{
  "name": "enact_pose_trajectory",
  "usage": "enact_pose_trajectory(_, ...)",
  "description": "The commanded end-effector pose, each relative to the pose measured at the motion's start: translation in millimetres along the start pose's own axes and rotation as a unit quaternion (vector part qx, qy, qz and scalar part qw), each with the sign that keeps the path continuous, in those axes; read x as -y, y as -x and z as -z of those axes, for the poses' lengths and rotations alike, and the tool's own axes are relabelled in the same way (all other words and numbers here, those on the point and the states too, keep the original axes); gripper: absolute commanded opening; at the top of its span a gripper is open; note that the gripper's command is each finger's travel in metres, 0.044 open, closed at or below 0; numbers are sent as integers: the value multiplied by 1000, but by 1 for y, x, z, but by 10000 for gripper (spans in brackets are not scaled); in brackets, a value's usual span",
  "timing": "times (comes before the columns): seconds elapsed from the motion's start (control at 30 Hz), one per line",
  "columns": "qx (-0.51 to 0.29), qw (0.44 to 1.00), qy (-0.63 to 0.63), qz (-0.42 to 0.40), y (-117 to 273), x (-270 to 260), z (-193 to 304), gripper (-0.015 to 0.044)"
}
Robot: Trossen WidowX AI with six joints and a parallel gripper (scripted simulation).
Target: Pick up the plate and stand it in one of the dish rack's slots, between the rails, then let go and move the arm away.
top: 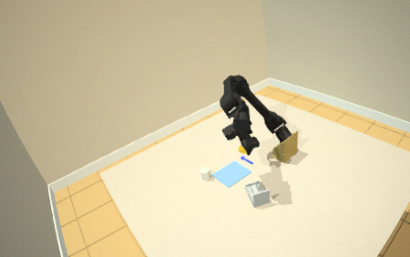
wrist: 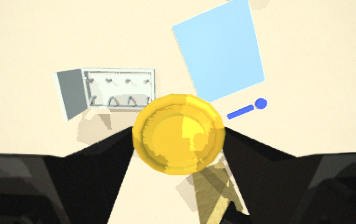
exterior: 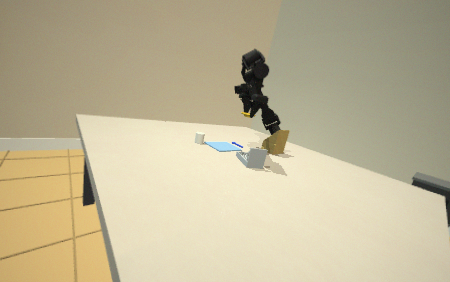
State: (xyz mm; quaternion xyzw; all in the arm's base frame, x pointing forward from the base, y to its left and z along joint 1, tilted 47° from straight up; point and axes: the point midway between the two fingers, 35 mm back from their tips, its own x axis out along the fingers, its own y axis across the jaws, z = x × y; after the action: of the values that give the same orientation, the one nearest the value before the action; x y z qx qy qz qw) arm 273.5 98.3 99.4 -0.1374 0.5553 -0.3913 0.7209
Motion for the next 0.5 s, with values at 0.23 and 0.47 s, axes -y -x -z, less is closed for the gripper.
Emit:
enact_pose_trajectory(0.23, -64, 996, 59, -34, -24, -5, 9, 0)
enact_pose_trajectory(0.47, -111, 984, 119, -79, -43, -10, 14, 0)
